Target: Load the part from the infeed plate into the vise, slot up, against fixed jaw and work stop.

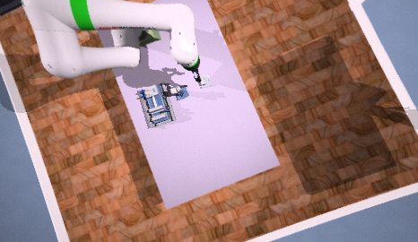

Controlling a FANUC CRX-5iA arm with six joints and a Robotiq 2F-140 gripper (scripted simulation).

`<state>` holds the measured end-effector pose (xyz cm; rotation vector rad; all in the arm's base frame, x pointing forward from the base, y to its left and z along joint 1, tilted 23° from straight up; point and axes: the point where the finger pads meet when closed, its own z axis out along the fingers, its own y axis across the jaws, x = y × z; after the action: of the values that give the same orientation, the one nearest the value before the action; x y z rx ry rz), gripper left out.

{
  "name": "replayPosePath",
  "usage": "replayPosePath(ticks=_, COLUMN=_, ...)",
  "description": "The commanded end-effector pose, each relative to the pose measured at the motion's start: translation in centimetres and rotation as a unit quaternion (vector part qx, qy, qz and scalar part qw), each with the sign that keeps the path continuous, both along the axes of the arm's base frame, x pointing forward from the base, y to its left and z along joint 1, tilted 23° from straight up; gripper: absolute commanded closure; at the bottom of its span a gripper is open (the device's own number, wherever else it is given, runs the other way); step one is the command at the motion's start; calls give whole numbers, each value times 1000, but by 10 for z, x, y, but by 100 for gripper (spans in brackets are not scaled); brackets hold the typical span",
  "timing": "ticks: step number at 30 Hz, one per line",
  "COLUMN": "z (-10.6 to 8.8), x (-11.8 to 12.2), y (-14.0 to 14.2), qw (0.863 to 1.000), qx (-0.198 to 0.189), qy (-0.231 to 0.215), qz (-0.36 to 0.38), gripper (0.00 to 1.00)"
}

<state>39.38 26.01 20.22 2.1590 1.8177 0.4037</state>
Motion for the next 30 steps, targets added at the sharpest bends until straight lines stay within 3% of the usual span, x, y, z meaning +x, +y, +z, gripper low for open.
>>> replayPosePath(ticks=1, z=0, x=0, y=0, qw=1000, qx=0, qy=0, qz=0, gripper=49)
replayPosePath(ticks=30, z=-6, x=2, y=0, qw=1000, qx=0, qy=0, qz=0, gripper=49)
